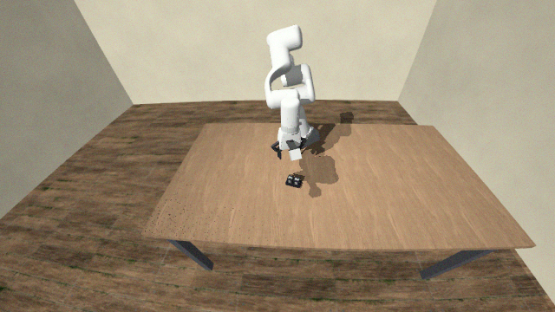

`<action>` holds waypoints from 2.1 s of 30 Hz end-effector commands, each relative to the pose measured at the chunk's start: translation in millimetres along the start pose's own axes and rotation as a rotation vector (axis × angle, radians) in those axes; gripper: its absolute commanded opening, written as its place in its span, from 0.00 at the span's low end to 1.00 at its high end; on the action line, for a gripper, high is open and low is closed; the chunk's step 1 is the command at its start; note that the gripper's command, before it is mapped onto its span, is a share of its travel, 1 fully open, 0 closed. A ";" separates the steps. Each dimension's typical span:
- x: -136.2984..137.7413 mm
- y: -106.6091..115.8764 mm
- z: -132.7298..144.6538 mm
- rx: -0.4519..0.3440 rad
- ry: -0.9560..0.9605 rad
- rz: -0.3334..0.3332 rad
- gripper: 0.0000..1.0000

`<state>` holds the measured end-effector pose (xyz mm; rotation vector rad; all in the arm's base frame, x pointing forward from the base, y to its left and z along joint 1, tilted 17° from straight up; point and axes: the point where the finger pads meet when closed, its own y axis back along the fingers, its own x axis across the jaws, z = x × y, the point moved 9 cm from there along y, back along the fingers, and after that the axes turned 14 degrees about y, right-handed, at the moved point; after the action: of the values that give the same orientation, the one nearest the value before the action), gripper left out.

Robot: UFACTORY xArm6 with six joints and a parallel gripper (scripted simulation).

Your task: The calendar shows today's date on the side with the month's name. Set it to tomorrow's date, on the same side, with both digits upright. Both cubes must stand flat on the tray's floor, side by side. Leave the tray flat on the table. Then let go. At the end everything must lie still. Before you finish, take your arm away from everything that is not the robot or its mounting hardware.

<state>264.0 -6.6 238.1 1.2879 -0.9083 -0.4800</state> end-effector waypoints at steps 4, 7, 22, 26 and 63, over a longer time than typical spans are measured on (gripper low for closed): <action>-5.7 -2.8 23.3 0.024 0.237 -0.011 1.00; -9.7 -6.4 32.8 0.025 0.349 -0.010 1.00; -22.4 -20.6 58.0 0.028 0.691 -0.006 1.00; -22.7 -20.9 58.5 0.028 0.698 -0.006 1.00; -23.8 -91.3 57.9 0.028 0.698 -0.006 1.00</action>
<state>216.6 -44.7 150.0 1.3533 -0.3212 -0.0044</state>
